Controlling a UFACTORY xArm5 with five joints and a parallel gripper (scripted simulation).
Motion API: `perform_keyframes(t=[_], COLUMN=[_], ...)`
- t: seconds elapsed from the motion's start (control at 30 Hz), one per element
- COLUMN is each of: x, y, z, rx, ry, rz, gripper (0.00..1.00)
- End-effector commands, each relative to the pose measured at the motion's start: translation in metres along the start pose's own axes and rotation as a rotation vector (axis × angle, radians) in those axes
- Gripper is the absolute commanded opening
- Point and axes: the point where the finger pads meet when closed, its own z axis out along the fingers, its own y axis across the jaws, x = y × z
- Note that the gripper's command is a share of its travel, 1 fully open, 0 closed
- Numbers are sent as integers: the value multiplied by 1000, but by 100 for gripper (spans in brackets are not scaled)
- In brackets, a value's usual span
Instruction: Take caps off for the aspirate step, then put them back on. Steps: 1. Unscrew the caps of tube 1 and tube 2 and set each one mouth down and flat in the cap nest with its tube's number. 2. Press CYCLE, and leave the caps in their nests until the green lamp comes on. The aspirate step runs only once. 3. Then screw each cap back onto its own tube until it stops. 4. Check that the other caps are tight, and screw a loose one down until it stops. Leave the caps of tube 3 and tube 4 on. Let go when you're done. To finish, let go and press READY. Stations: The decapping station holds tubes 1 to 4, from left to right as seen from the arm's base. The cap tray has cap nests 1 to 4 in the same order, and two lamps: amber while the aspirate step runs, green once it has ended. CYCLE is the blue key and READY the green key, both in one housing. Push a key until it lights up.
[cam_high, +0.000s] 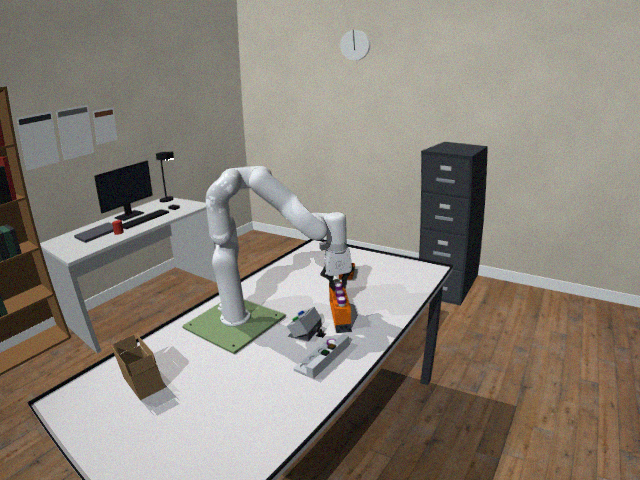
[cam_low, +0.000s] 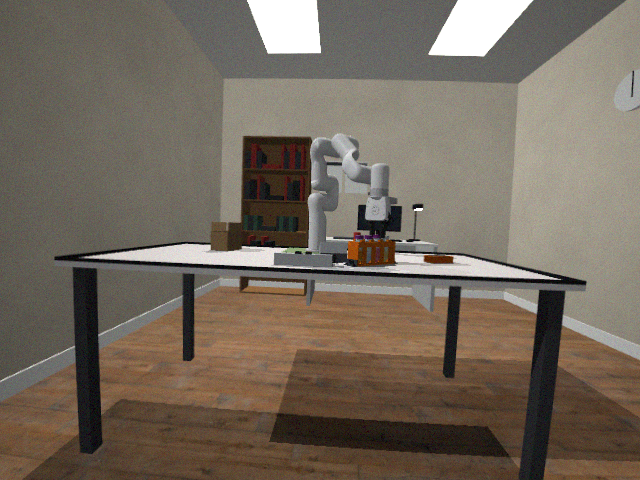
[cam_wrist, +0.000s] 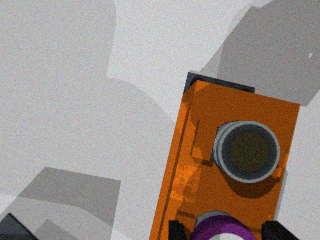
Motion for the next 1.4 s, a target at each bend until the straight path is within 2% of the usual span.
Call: perform_keyframes(t=[0.0, 0.6, 0.63, 1.1, 1.37], x=[0, 0, 0, 0, 0], y=[1, 1, 1, 1, 1], z=[-3, -8, -8, -8, -32], rx=[-4, -4, -4, -4, -4], ry=[-6, -6, -6, -6, -6], rz=[223, 223, 223, 223, 223], gripper=[46, 46, 0, 0, 0])
